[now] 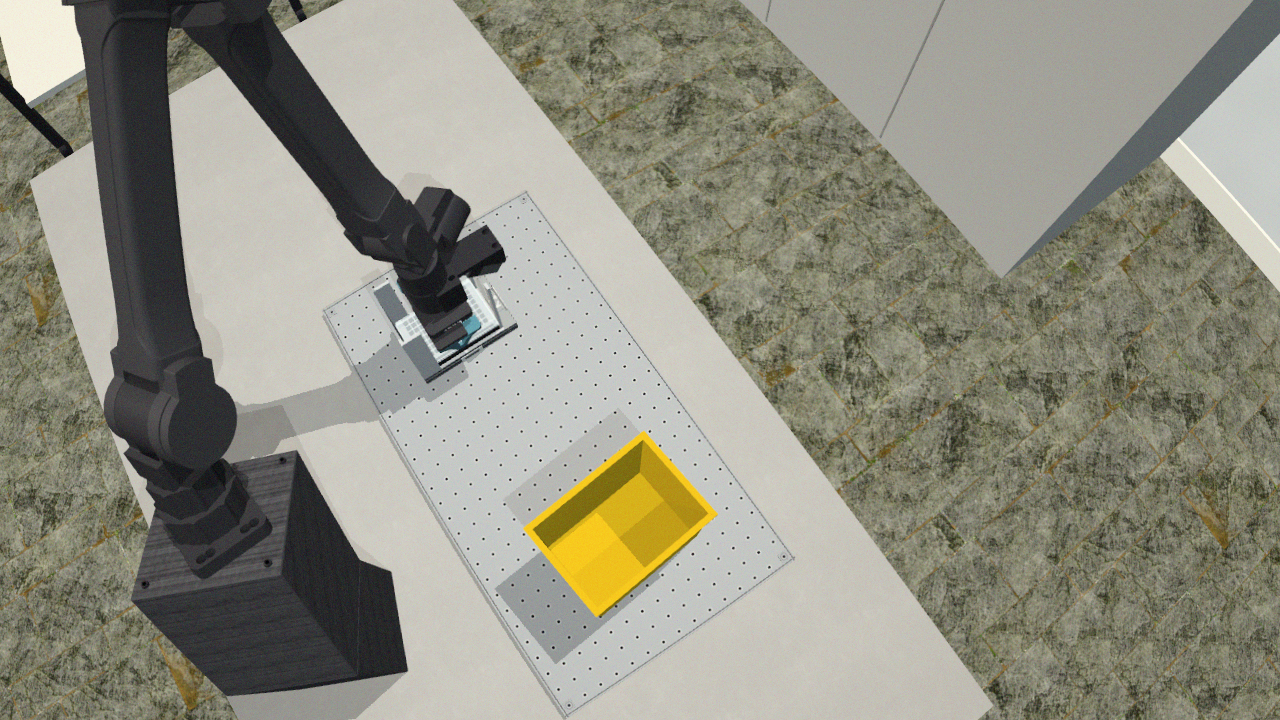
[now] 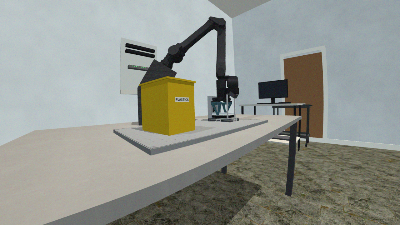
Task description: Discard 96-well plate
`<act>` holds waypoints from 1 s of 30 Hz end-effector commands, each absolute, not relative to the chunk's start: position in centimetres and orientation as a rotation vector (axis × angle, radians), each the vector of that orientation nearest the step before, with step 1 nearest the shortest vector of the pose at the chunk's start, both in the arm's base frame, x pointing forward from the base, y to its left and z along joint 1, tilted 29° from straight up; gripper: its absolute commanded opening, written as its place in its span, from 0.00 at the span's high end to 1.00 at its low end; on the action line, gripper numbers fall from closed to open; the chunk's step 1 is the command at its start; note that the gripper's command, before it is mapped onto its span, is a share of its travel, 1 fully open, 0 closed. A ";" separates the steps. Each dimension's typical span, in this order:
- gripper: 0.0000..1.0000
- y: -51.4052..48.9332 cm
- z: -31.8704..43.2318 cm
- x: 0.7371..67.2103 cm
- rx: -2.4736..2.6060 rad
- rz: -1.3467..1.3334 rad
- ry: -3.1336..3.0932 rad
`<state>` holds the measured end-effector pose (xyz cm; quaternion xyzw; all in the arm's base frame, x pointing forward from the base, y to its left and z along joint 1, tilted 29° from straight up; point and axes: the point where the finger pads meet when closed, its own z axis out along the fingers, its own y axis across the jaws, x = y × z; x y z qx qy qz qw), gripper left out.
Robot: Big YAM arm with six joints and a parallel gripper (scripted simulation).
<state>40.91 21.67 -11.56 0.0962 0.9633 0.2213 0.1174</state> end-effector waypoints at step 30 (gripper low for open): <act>1.00 19.8 -7.6 40.2 0.281 0.648 2.806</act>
